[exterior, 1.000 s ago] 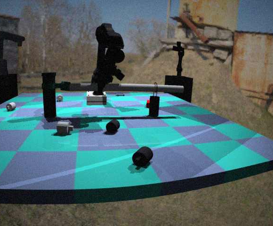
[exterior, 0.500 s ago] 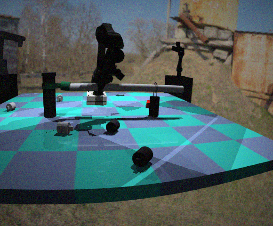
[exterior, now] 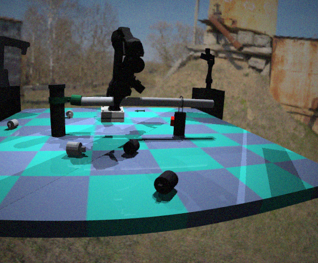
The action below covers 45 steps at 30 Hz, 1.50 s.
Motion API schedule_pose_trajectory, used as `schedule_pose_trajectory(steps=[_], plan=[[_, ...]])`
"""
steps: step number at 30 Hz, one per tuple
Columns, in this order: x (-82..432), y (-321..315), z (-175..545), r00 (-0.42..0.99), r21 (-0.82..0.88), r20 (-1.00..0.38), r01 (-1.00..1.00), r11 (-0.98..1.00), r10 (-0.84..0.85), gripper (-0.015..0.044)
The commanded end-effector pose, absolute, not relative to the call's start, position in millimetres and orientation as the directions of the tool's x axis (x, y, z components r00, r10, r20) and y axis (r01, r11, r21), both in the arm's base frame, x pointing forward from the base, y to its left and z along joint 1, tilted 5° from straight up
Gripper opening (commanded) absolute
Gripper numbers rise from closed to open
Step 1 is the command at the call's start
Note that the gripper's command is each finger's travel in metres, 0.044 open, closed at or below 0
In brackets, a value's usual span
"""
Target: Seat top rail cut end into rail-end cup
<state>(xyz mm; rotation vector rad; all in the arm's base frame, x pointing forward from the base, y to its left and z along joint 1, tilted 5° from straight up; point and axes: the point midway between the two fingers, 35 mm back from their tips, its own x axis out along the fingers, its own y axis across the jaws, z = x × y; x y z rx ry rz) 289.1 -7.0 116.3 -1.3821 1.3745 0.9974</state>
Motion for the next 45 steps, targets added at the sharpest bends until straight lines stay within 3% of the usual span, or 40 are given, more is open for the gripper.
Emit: schedule_pose_trajectory(steps=[1, 45], plan=[[289, -7, 116, 0.05, -0.062, -0.966, -0.997, 0.043, -0.255, 0.0], [288, -22, 126, 0.05, -0.062, -0.965, -0.997, 0.043, -0.256, 0.0]])
